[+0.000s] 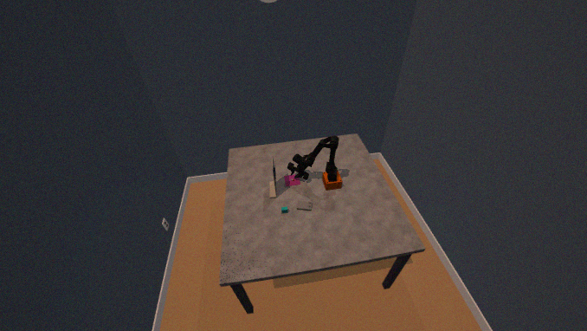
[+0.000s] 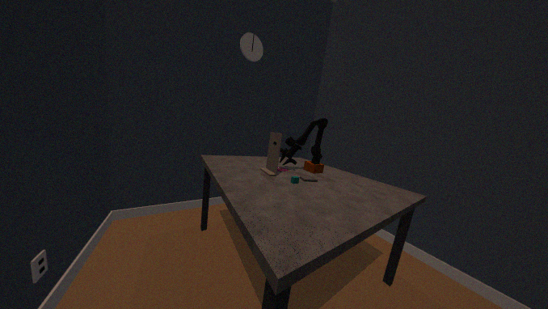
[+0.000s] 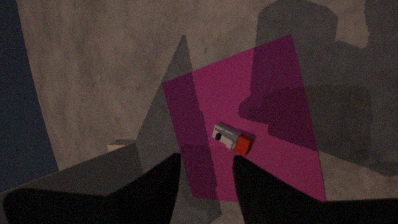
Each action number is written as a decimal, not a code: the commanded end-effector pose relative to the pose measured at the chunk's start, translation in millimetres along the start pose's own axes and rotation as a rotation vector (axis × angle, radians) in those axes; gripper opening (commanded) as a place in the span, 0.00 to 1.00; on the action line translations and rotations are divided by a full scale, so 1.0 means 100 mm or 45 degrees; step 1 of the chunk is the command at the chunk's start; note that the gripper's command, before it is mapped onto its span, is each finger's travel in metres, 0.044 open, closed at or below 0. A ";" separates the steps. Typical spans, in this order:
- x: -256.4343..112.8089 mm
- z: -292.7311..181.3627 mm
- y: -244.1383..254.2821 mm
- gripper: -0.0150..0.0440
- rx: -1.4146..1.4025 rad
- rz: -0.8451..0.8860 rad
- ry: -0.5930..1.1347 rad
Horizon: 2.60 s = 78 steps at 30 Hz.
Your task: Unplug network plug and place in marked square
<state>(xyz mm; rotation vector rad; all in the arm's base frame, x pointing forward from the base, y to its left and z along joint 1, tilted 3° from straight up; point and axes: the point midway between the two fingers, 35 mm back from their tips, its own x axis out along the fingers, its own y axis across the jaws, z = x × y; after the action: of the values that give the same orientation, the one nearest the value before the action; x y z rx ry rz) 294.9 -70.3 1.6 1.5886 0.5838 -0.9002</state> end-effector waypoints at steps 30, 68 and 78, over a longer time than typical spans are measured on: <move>-0.35 0.00 0.26 0.52 -0.004 0.003 0.004; -0.92 0.01 0.66 0.52 -0.001 0.002 -0.002; -1.22 0.01 0.85 0.52 -0.002 0.002 0.001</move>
<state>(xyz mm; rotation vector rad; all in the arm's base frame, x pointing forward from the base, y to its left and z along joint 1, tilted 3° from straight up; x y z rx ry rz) 291.3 -77.5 140.8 1.5872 0.5790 -0.9044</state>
